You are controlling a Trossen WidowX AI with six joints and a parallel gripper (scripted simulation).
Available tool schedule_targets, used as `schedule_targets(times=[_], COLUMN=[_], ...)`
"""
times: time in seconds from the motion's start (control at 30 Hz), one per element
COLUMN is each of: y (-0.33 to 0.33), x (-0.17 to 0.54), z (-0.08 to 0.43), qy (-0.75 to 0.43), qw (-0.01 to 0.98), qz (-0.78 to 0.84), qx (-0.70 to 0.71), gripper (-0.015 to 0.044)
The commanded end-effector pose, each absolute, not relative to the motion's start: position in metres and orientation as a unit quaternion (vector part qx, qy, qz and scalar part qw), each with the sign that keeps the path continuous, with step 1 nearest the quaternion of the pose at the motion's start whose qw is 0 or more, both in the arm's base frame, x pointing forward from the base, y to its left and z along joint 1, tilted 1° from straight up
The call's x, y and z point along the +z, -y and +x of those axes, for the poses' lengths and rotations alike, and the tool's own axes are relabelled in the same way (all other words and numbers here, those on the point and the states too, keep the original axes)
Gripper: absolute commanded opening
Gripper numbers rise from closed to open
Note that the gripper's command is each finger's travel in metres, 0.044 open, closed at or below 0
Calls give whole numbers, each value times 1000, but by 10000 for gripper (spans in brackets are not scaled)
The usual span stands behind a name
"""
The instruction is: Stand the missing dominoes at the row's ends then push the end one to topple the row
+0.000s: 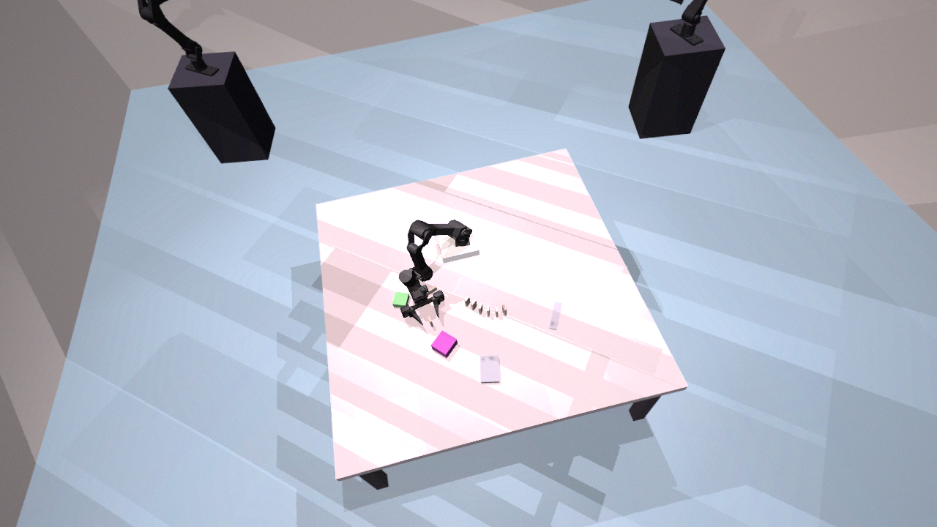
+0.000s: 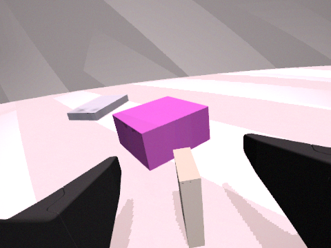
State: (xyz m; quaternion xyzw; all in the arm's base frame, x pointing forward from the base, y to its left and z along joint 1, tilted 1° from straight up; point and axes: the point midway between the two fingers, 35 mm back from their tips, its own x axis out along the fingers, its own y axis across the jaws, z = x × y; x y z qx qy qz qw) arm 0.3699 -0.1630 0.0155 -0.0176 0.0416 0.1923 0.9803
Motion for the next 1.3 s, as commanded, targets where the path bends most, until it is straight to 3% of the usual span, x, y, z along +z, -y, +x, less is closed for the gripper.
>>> schedule_targets(times=[0.0, 0.2, 0.4, 0.6, 0.87, 1.27], y=[164, 163, 166, 183, 192, 180], x=[17, 64, 63, 44, 44, 64], z=[370, 370, 378, 428, 468, 457], qy=[-42, -41, -59, -191, -358, -467], qw=[981, 980, 981, 957, 856, 744], qz=[-17, -18, 12, 196, 367, 421], qx=[190, 192, 182, 95, -71, -225], gripper=[440, 440, 440, 440, 440, 440])
